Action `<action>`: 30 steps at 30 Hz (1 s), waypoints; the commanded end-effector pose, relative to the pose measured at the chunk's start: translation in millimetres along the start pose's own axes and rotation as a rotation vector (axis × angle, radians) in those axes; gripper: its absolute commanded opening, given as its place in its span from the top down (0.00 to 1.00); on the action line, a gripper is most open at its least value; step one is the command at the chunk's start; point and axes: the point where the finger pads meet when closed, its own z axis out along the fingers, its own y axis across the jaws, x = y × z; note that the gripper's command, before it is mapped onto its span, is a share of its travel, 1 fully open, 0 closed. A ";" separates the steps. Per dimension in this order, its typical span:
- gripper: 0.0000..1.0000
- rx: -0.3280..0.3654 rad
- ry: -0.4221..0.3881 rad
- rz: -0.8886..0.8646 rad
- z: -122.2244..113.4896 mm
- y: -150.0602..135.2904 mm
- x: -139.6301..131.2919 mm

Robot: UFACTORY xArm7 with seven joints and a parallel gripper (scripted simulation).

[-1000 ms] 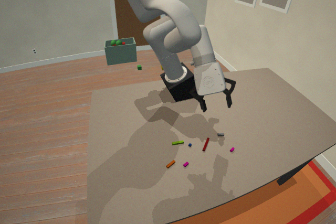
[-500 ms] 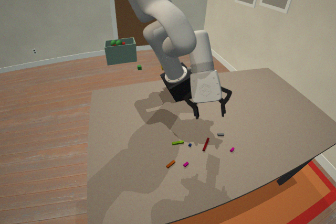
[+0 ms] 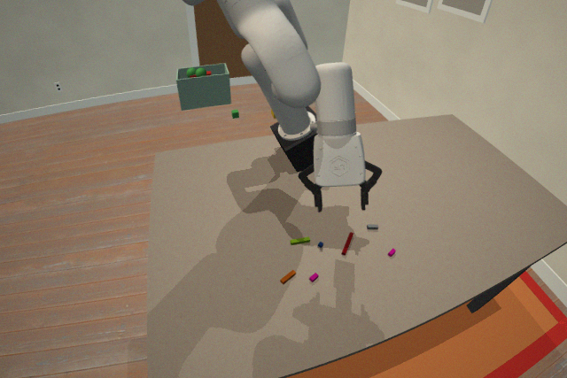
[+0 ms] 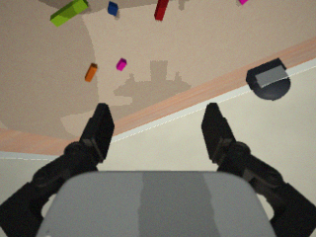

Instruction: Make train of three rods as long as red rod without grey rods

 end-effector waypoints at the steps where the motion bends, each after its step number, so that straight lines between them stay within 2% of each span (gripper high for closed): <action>1: 0.00 0.045 0.052 -0.065 9.9 -11.9 -3.2; 7: 0.00 0.064 0.077 -0.100 15.5 -19.8 -3.4; 11: 0.00 0.095 0.130 -0.167 26.1 -35.7 -2.8; 14: 0.00 0.095 0.130 -0.167 26.1 -35.7 -2.8; 15: 0.00 0.107 0.157 -0.200 31.0 -43.4 -2.0; 19: 0.00 0.107 0.157 -0.200 31.0 -43.4 -2.0; 22: 0.00 0.125 0.212 -0.261 40.0 -58.0 0.4; 30: 0.00 0.135 0.264 -0.315 47.5 -71.1 3.4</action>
